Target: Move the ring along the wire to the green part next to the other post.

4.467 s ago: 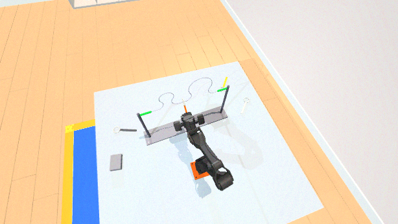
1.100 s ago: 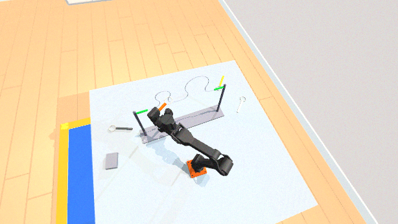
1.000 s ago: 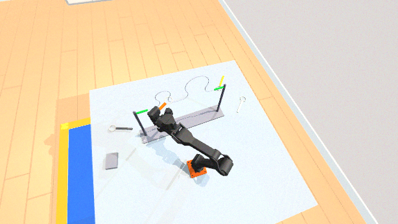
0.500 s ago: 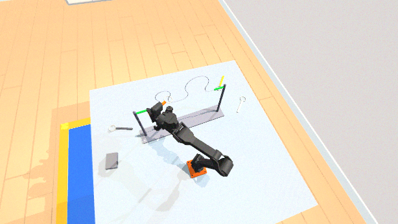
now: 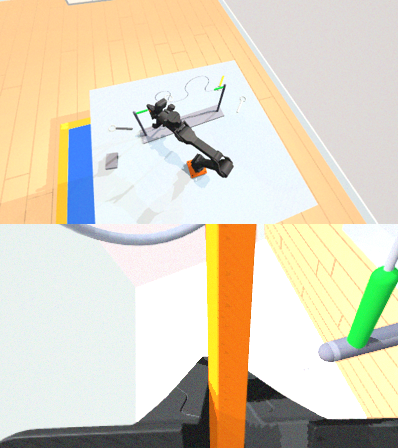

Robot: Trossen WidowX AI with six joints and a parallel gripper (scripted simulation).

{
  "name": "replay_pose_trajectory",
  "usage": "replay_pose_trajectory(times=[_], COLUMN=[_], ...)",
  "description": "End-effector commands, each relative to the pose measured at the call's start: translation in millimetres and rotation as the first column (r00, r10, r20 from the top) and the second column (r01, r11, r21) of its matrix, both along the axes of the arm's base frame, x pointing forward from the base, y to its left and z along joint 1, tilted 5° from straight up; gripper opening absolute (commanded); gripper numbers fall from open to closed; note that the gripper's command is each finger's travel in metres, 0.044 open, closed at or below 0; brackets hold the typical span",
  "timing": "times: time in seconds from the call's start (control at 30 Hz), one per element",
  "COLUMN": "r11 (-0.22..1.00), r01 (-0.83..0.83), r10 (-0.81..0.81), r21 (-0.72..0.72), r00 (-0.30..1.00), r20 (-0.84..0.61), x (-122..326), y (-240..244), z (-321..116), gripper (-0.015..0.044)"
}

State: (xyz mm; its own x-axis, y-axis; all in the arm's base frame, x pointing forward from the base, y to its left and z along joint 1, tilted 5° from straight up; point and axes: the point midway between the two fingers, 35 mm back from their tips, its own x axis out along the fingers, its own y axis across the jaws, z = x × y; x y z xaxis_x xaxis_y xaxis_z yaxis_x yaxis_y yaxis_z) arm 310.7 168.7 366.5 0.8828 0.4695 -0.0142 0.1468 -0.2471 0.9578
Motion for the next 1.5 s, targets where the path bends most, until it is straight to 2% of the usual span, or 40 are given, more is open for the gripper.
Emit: replay_pose_trajectory(times=[0.0, 0.2, 0.5, 1.0, 1.47], r11=[0.999, 0.999, 1.0, 0.962, 0.857], r01=[-0.001, -0.001, -0.004, -0.016, -0.03], r10=[0.001, 0.0, 0.004, 0.016, 0.024], r21=[0.044, 0.051, -0.024, -0.274, -0.514], r00=[1.0, 1.0, 1.0, 1.0, 1.0], r20=[0.01, 0.011, 0.008, -0.004, -0.019], x=[0, 0, 0, -1, -2], y=[-3, -6, -7, -5, -7], z=[12, 17, 17, 2, -16], gripper=[-0.015, -0.015, -0.015, -0.015, -0.015])
